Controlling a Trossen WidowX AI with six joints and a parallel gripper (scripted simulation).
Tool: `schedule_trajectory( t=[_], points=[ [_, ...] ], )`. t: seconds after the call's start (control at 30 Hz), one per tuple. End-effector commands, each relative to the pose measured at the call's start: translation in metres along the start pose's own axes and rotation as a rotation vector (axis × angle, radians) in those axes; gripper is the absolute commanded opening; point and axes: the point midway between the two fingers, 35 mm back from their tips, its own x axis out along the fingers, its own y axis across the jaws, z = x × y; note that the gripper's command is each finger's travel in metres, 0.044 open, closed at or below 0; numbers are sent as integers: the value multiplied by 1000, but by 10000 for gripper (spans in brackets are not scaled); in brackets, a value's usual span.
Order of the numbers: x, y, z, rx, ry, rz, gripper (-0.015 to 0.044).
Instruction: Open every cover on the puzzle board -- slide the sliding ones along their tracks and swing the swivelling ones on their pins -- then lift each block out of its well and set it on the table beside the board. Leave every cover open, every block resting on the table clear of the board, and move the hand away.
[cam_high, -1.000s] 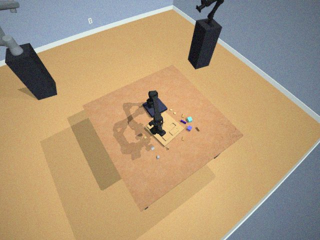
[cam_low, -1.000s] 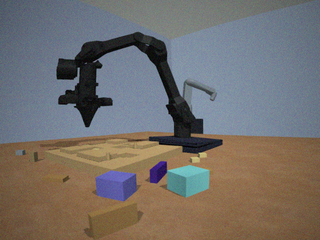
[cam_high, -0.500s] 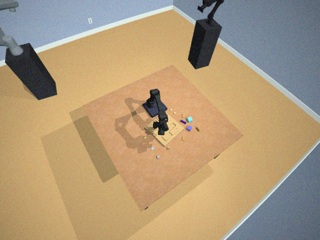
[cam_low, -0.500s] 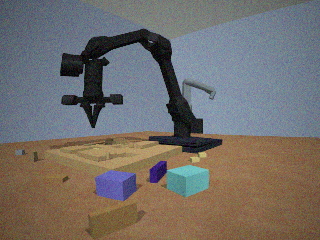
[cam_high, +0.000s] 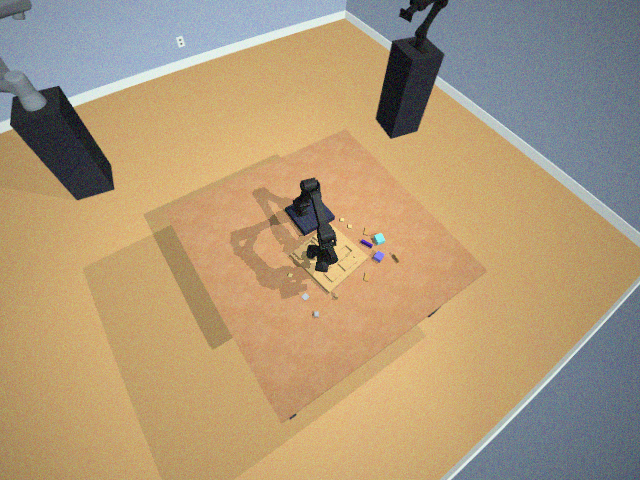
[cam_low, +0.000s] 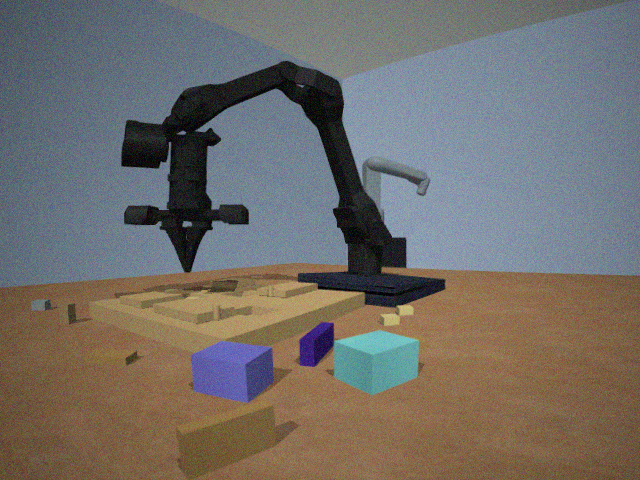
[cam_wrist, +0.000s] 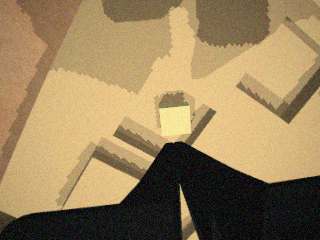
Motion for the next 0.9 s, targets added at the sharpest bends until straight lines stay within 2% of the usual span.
schedule_trajectory(
  t=[0.0, 0.23, 0.73, 0.87],
  points=[
    [21, -4, 1, 4, -4, -17, 0],
    [25, -5, 0, -180, -3, -18, 0],
    [38, -6, 0, -1506, 10, -17, 0],
    [39, -6, -1, -1567, 10, -17, 0]
  ],
)
